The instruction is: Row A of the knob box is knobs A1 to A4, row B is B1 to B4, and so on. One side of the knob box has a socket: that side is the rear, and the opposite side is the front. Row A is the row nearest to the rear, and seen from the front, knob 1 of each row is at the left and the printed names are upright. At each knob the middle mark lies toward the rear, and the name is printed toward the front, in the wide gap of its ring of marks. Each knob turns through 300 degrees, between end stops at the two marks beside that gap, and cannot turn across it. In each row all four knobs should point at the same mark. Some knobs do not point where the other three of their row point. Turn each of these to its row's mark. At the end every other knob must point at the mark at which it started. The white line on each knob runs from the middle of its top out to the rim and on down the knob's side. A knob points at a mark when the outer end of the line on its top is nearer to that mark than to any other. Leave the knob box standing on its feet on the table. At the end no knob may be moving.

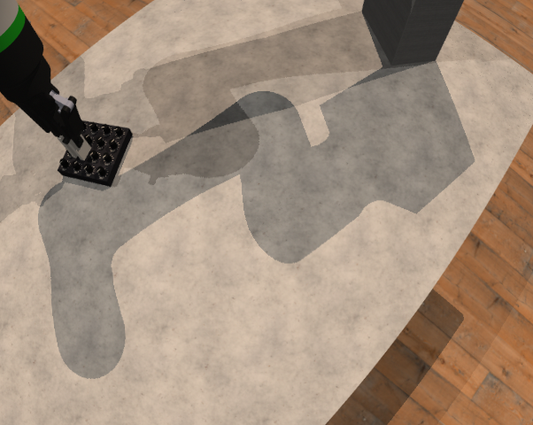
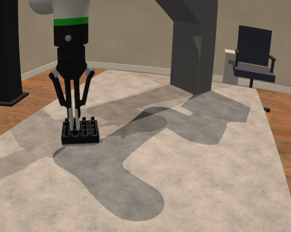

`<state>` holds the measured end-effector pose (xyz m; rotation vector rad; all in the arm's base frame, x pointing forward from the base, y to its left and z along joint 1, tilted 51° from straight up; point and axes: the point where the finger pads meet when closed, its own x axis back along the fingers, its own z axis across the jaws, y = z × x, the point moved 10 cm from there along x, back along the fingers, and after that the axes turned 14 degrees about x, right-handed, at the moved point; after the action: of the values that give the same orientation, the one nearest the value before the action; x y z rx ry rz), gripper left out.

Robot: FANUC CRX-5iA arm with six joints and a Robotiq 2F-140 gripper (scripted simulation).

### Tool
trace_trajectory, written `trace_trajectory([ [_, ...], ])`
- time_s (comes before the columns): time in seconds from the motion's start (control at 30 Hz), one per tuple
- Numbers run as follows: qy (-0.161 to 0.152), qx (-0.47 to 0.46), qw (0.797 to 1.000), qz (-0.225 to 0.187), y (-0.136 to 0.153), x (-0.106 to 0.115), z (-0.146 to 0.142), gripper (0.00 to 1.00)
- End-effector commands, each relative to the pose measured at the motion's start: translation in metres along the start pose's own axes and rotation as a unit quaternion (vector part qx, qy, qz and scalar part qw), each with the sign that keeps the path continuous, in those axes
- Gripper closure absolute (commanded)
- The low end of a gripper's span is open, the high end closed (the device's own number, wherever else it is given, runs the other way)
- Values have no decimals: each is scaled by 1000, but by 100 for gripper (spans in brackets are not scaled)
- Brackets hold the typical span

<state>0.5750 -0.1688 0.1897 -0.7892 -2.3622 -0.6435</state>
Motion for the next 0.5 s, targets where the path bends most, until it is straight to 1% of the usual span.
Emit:
trace_trajectory([
  [0.0,-5,10,1000,8,2,0,1,95],
  [0.47,-4,64,998,8,2,0,1,95],
])
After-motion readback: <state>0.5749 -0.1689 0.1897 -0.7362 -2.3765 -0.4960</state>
